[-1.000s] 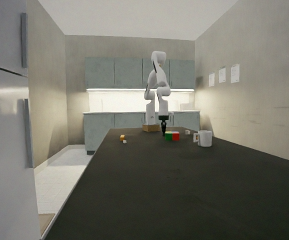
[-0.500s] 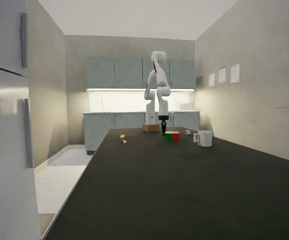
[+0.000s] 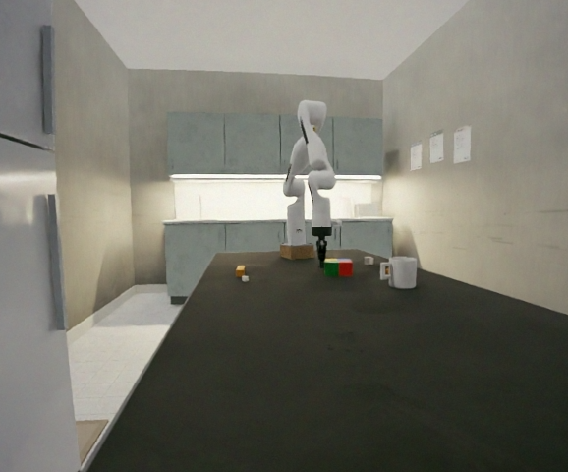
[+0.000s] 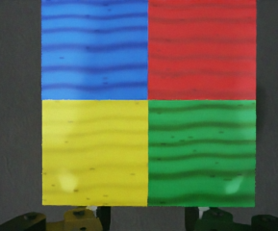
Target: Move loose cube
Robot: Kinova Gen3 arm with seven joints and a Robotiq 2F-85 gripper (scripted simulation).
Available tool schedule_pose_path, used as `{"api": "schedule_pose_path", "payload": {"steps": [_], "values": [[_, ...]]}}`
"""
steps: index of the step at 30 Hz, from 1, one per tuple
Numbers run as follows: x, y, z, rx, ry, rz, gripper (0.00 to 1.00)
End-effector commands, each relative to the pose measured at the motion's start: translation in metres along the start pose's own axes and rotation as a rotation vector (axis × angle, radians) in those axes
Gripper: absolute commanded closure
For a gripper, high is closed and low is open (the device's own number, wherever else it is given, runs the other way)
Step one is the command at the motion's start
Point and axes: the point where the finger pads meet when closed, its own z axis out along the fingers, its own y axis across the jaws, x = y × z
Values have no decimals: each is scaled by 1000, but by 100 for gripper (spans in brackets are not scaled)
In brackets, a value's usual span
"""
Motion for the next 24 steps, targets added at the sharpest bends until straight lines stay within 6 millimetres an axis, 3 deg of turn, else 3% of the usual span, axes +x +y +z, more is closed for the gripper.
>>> {"api": "schedule_pose_path", "payload": {"steps": [1,24], "values": [[-1,-1,0,4,-1,8,48],[-9,-1,-3,3,0,8,48]]}}
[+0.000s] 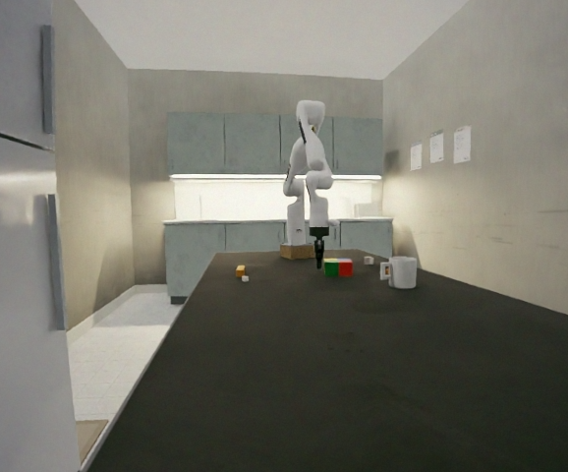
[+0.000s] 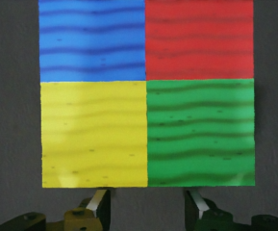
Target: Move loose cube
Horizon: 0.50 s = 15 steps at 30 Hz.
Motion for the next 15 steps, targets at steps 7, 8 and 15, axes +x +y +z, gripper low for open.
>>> {"api": "schedule_pose_path", "payload": {"steps": [7,8,15], "values": [[0,-2,-8,3,0,-8,48],[0,-2,-10,3,0,-8,48],[0,-1,-25,2,1,-9,48]]}}
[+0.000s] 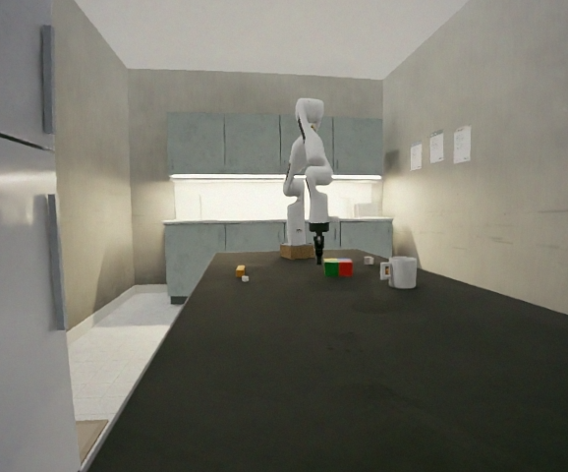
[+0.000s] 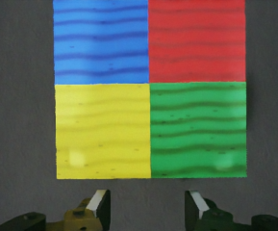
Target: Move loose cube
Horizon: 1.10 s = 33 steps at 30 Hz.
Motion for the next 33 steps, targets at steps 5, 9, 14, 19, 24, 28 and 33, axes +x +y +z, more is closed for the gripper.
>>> {"api": "schedule_pose_path", "payload": {"steps": [5,9,14,19,24,28,33], "values": [[1,2,-20,-5,1,-9,48],[1,2,-29,-6,2,-9,48],[1,2,-44,-6,2,-9,48],[1,2,-57,-6,3,-10,48],[1,1,-64,-5,2,-10,48],[1,2,-71,-6,3,-10,48],[1,1,-77,-5,3,-10,48]]}}
